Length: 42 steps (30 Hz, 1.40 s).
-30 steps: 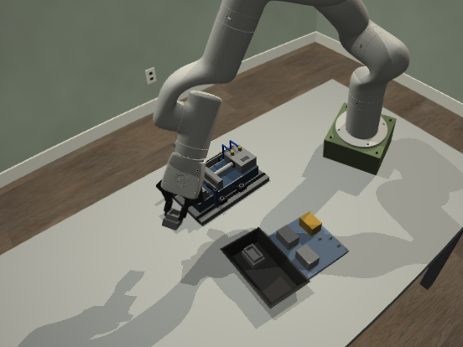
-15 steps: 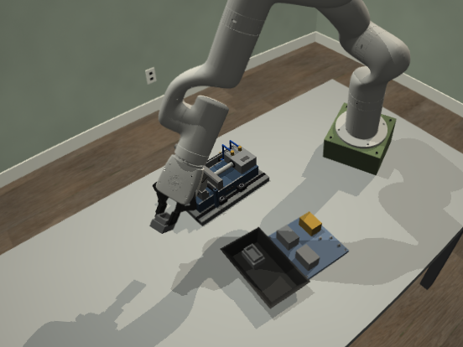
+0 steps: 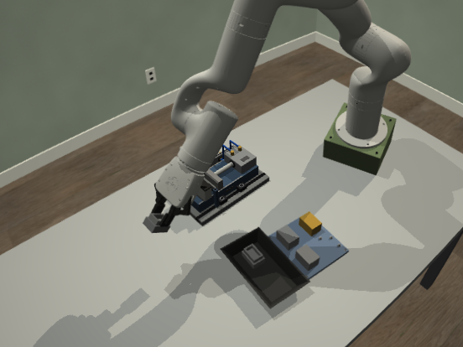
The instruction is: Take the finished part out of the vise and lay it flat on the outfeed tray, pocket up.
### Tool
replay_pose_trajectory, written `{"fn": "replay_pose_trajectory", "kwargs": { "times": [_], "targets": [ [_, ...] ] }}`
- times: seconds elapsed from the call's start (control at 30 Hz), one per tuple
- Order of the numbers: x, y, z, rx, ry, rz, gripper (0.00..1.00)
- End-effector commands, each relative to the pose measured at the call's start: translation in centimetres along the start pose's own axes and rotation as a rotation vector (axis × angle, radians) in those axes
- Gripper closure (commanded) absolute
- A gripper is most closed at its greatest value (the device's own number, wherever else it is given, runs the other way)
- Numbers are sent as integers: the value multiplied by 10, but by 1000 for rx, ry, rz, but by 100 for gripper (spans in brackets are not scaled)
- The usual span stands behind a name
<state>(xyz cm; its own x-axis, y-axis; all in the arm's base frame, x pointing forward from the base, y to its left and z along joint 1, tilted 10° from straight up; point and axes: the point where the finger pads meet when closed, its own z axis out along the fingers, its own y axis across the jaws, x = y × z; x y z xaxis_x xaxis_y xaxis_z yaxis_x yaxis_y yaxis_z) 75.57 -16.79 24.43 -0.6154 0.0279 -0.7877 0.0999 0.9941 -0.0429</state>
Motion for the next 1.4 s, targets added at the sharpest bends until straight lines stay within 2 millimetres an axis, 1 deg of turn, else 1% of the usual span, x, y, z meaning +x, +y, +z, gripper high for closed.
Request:
{"fn": "replay_pose_trajectory", "kwargs": {
  "times": [0.0,0.43,0.5,1.0,1.07,1.37],
  "targets": [
    [-5,0,0,116,-28,88,100],
    [2,2,-3,236,-7,317,100],
    [2,2,-3,236,-7,317,100],
    [28,18,-12,365,60,596,100],
    [28,18,-12,365,60,596,100],
    [50,37,-20,432,121,767,100]
  ]
}}
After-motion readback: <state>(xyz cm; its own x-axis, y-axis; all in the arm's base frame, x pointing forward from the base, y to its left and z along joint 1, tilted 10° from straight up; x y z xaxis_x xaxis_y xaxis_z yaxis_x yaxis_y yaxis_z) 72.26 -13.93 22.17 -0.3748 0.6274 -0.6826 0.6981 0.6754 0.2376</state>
